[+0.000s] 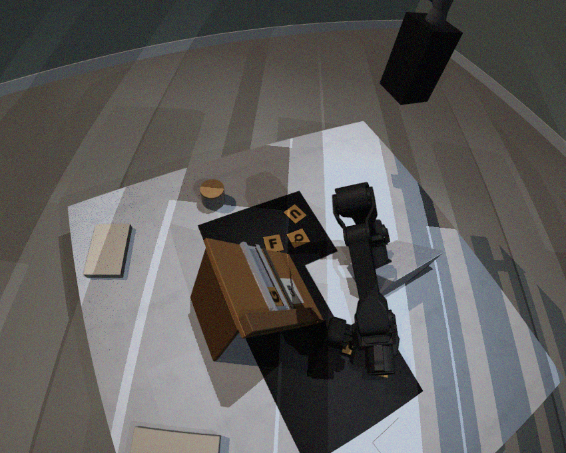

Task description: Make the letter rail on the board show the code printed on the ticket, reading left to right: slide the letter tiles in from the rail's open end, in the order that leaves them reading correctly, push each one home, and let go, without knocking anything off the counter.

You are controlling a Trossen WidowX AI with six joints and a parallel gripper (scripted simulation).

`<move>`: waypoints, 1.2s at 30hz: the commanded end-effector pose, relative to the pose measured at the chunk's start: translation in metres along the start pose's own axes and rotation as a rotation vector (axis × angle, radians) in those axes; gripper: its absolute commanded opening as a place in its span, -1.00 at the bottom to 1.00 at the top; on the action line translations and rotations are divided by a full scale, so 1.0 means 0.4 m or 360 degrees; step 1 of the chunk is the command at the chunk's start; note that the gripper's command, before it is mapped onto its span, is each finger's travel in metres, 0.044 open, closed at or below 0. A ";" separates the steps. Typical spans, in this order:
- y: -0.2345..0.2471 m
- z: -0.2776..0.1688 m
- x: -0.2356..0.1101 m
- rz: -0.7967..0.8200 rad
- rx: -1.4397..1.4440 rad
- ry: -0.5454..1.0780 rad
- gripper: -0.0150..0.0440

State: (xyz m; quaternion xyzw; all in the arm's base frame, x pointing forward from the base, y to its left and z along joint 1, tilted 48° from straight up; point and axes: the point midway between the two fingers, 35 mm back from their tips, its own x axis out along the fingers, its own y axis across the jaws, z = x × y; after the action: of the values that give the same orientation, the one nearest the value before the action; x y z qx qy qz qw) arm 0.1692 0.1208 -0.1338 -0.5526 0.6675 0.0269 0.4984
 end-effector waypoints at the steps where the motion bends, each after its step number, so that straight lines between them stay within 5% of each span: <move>1: -0.015 0.014 -0.024 0.0041 0.0015 -0.0064 -0.49; 36: -0.292 0.063 -0.318 0.0264 0.0242 -0.0881 -0.49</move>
State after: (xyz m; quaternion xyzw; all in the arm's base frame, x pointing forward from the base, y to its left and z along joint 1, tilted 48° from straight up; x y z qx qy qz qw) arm 0.2564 0.1807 -0.0093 -0.4361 0.5613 0.1575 0.6856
